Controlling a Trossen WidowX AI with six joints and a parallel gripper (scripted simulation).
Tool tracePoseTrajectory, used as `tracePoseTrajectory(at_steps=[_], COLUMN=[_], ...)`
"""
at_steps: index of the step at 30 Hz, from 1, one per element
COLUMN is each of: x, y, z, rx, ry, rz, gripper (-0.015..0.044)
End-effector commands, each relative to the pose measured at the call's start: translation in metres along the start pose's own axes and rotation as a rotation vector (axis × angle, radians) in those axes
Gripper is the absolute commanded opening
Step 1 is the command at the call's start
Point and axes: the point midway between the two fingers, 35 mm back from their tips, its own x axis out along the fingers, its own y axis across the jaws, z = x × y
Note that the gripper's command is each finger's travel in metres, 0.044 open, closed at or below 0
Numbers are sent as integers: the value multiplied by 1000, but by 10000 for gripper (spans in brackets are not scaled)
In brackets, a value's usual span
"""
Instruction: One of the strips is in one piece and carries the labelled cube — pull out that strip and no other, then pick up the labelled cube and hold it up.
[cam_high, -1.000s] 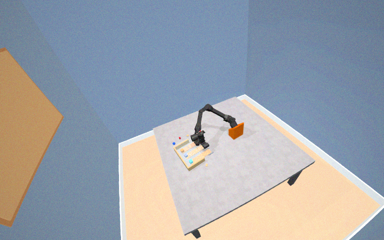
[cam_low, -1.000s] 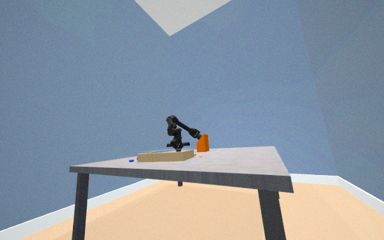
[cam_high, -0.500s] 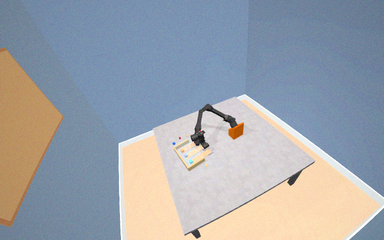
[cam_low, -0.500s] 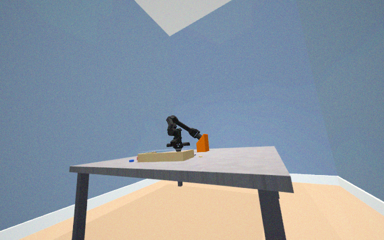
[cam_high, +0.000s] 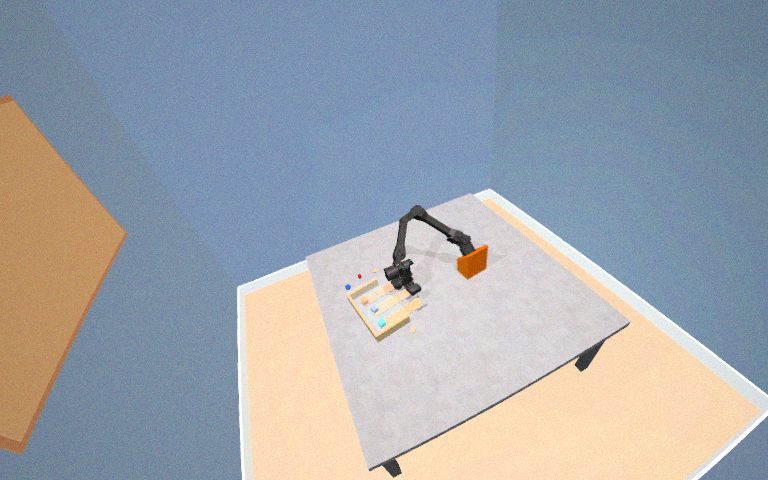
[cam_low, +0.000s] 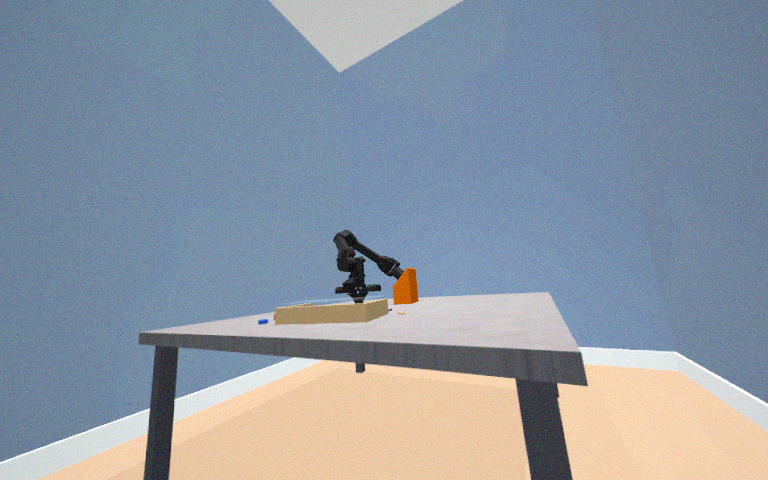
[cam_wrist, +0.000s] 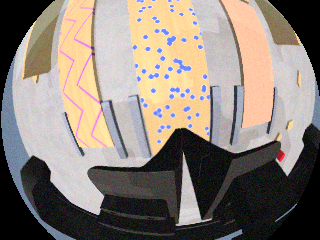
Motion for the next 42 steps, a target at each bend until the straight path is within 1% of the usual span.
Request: tracePoseTrajectory(at_steps=[1, 42], x=[3, 5], y=[1, 1], z=[-10, -74], rx=[-11, -14], ry=[14, 16], rz=[1, 1], gripper=[0, 0])
